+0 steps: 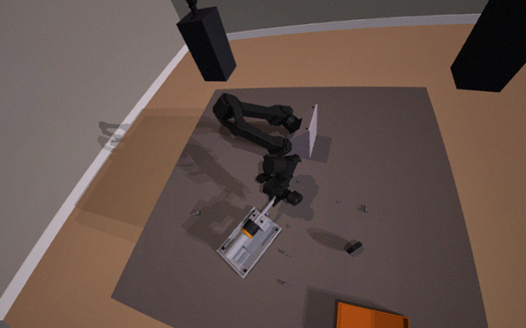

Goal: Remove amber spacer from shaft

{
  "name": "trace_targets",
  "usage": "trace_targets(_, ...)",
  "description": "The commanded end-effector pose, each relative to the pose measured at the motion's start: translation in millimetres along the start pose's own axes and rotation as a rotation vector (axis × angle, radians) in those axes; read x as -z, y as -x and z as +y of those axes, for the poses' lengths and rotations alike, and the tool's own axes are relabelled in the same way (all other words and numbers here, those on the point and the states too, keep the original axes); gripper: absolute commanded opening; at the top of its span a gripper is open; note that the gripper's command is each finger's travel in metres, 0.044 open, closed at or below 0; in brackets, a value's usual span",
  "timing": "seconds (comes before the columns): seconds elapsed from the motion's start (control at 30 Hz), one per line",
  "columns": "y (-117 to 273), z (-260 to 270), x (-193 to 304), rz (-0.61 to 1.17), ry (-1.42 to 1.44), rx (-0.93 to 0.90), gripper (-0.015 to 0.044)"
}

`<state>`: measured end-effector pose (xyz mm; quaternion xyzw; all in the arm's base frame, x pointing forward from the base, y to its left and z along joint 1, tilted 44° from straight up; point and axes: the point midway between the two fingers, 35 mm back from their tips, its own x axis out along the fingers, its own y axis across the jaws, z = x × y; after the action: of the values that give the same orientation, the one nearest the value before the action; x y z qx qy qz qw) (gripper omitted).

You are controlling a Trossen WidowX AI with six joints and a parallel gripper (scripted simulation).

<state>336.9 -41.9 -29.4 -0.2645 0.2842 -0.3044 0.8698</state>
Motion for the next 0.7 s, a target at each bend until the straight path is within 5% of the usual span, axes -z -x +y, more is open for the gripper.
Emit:
trace_targets(0.0, 1.0, -0.2, 0.6, 0.0, -0.001, 0.003, 0.0)
trace_targets(0.67, 2.2, -0.1, 1.9, 0.0, -0.001, 0.003, 0.0)
